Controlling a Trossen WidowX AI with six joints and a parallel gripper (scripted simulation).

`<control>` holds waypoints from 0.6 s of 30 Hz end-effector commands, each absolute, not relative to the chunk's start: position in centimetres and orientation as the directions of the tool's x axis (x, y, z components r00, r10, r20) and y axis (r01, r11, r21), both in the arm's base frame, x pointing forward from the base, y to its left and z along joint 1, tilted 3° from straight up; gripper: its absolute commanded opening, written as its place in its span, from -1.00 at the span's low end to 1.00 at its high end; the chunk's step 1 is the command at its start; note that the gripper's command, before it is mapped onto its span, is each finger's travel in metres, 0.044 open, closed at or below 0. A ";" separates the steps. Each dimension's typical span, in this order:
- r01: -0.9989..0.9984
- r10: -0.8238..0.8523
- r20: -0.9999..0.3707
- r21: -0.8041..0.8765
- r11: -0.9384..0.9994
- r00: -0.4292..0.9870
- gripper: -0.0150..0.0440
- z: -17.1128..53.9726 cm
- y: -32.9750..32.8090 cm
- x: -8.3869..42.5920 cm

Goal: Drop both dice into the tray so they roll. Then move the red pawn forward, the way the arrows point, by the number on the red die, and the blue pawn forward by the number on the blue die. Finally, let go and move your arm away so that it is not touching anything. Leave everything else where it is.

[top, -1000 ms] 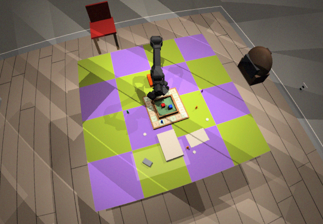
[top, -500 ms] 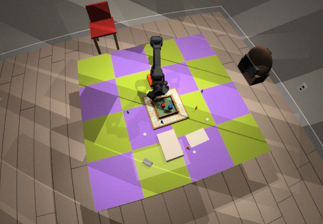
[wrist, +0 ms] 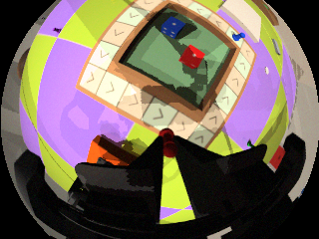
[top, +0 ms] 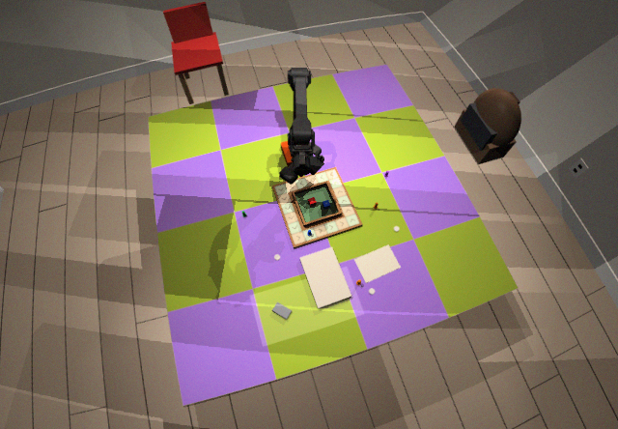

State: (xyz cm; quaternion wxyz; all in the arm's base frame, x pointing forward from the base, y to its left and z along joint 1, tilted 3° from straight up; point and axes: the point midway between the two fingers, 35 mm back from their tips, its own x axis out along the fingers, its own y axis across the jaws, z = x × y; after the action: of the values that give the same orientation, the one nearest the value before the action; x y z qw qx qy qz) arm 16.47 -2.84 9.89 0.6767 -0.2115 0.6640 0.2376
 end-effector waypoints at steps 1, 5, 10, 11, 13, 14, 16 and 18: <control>-0.606 0.042 -0.999 0.020 0.796 0.023 -0.49 12.2 -2.9 16.3; -0.606 0.042 -0.999 0.020 0.796 0.022 -0.49 14.2 -2.9 15.8; -0.606 0.042 -0.999 0.020 0.796 0.022 -0.49 15.4 -2.9 15.4; -0.606 0.042 -0.999 0.020 0.796 0.022 -0.49 15.4 -2.9 15.4; -0.606 0.042 -0.999 0.020 0.796 0.022 -0.49 15.1 -3.1 15.5; -0.605 0.041 -0.999 0.020 0.796 0.022 -0.49 14.6 -3.4 15.7; -0.605 0.041 -0.999 0.019 0.796 0.022 -0.49 13.5 -3.9 16.1; -0.605 0.040 -0.999 0.018 0.796 0.023 -0.49 12.4 -4.5 16.3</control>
State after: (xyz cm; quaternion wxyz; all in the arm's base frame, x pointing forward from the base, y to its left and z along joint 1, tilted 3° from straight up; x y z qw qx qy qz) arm 16.17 -3.91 14.07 0.6874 -0.2195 0.6526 0.2311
